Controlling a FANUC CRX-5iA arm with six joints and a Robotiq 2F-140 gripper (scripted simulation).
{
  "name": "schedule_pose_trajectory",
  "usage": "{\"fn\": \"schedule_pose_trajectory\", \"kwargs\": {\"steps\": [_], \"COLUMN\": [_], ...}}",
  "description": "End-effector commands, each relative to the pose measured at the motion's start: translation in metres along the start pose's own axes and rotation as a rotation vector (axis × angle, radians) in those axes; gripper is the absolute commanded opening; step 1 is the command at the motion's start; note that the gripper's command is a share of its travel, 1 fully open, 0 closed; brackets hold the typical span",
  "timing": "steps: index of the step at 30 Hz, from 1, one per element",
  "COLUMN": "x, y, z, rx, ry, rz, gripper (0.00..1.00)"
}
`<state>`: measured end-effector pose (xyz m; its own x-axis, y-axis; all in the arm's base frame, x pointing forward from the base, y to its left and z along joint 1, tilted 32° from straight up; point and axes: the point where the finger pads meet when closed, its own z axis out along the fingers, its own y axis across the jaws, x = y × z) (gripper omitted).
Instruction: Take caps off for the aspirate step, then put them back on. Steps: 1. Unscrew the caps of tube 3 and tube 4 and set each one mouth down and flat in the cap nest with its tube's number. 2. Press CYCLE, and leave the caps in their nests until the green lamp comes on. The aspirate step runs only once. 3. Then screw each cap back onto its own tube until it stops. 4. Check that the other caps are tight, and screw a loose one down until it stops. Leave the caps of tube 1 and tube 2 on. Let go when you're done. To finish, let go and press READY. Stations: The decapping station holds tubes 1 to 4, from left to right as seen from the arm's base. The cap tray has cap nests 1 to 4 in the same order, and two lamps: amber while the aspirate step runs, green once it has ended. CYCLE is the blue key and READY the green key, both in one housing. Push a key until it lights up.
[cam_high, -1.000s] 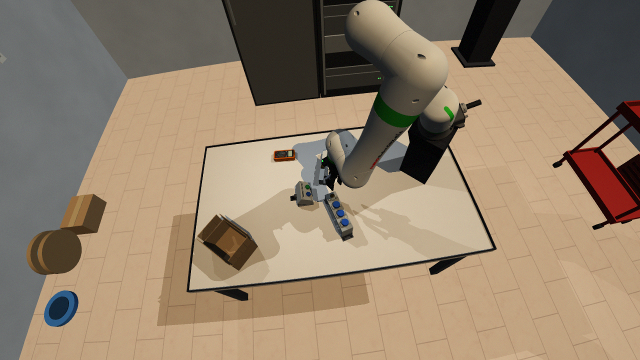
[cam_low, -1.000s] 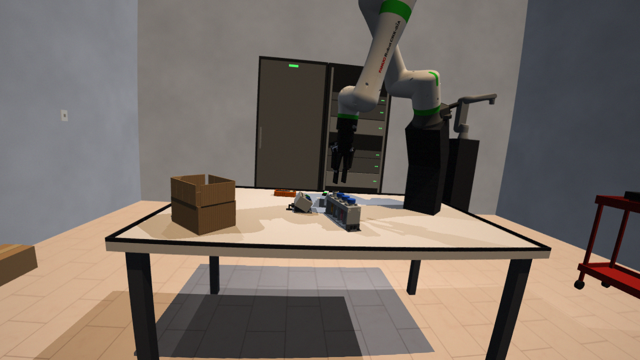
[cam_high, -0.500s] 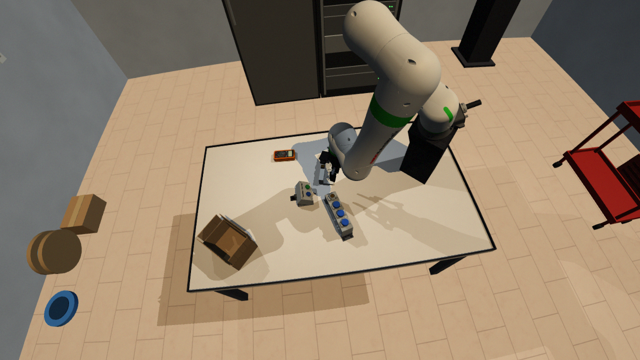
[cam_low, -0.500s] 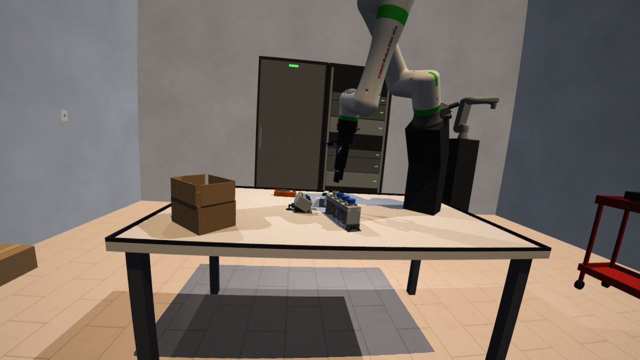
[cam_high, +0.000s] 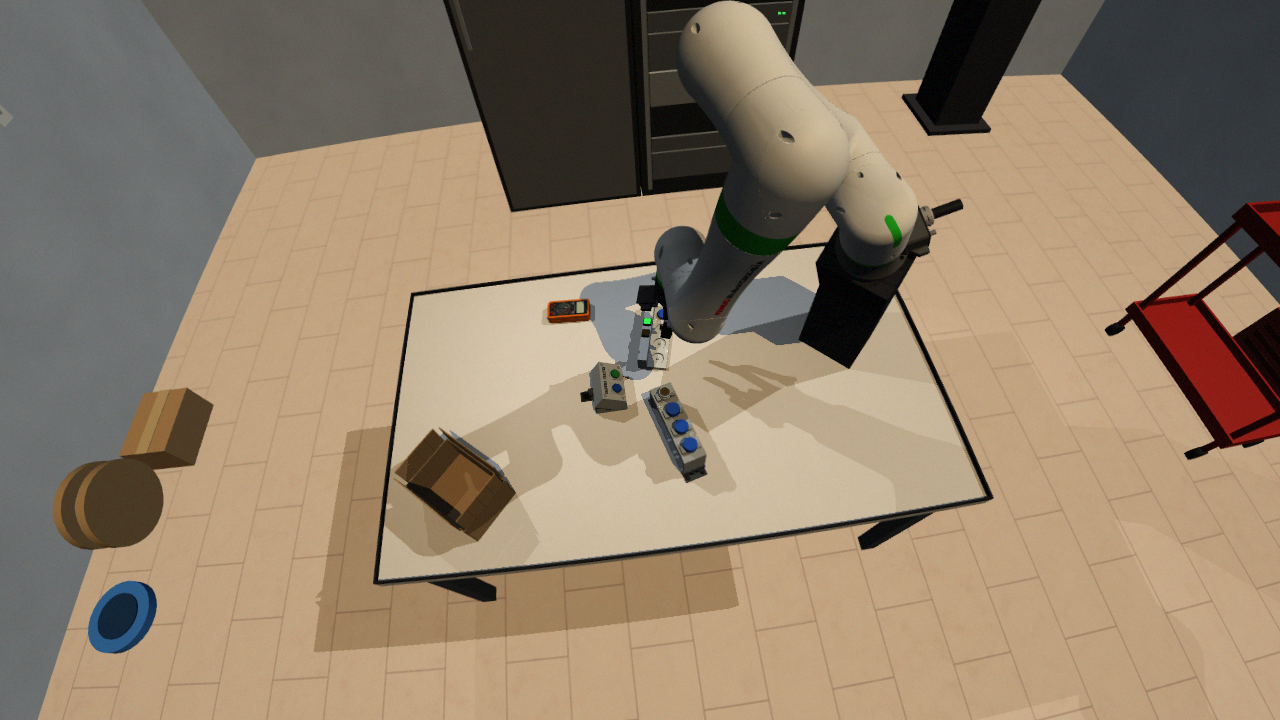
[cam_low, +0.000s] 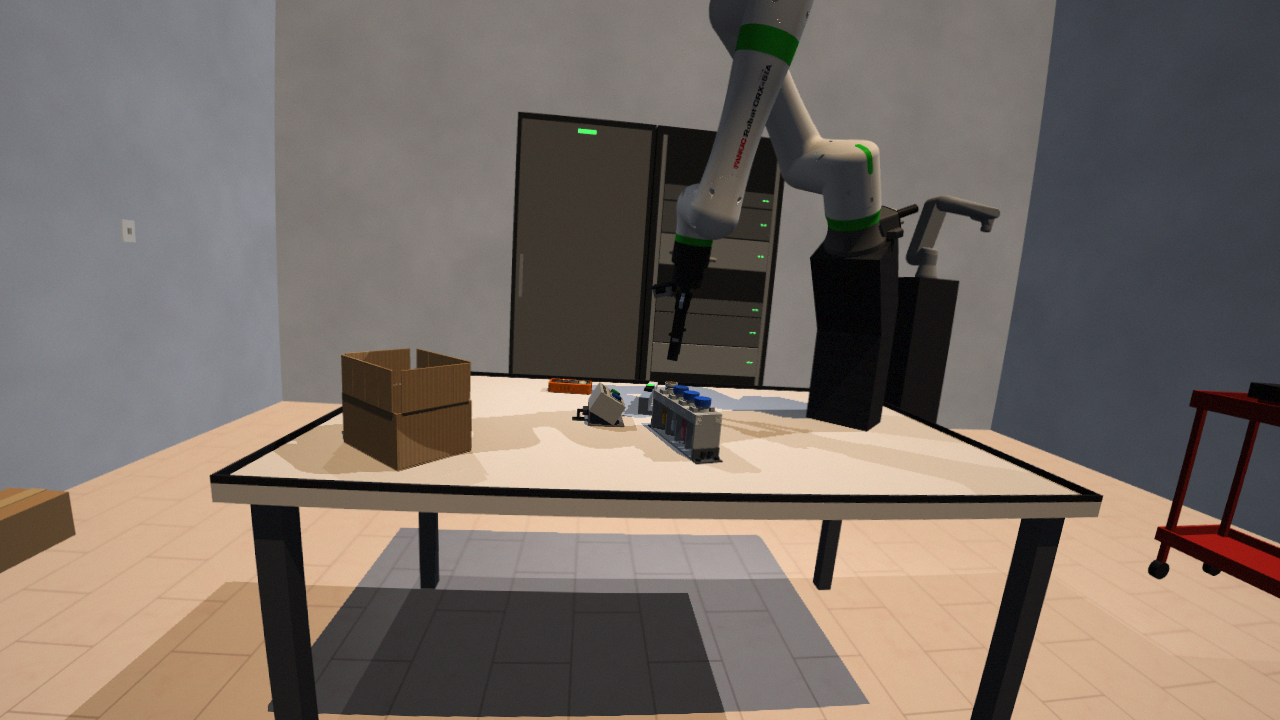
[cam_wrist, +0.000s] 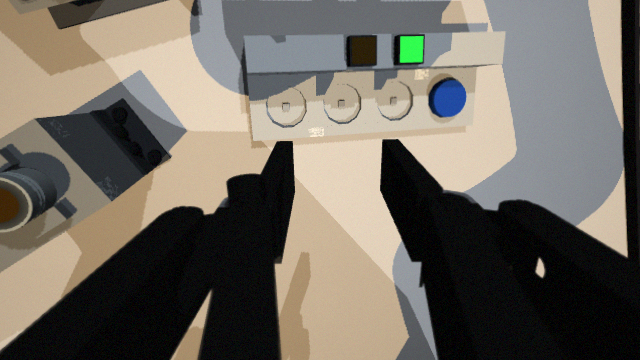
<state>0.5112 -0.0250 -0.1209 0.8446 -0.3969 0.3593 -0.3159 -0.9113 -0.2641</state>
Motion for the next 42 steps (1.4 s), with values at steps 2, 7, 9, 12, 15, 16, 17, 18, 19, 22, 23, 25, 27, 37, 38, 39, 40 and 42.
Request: {"fn": "schedule_pose_trajectory", "kwargs": {"steps": [2, 7, 9, 12, 15, 16, 17, 18, 19, 22, 23, 25, 27, 37, 38, 39, 40, 42], "x": [0.009, 0.013, 0.015, 0.018, 0.021, 0.021, 0.022, 0.023, 0.024, 0.025, 0.026, 0.029, 0.03, 0.03, 0.03, 0.03, 0.03, 0.029], "y": [0.039, 0.061, 0.073, 0.088, 0.102, 0.107, 0.112, 0.116, 0.121, 0.125, 0.133, 0.147, 0.152, 0.152, 0.152, 0.152, 0.151, 0.149], "z": [0.01, 0.015, 0.018, 0.022, 0.025, 0.027, 0.028, 0.029, 0.03, 0.031, 0.033, 0.036, 0.037, 0.037, 0.037, 0.037, 0.037, 0.047], "rx": [0.216, 0.216, 0.216, 0.216, 0.216, 0.216, 0.216, 0.216, 0.216, 0.216, 0.216, 0.216, 0.216, 0.216, 0.216, 0.216, 0.216, 0.216], "ry": [-0.104, -0.104, -0.104, -0.104, -0.104, -0.104, -0.104, -0.104, -0.104, -0.104, -0.104, -0.104, -0.104, -0.104, -0.104, -0.104, -0.104, -0.104], "rz": [-0.016, -0.016, -0.016, -0.016, -0.016, -0.016, -0.016, -0.016, -0.016, -0.016, -0.016, -0.016, -0.016, -0.016, -0.016, -0.016, -0.016, -0.016], "gripper": [0.36, 0.36, 0.36, 0.36, 0.36, 0.36, 0.36, 0.36, 0.36, 0.36, 0.36, 0.36, 0.36, 0.36, 0.36, 0.36, 0.36, 0.36]}}
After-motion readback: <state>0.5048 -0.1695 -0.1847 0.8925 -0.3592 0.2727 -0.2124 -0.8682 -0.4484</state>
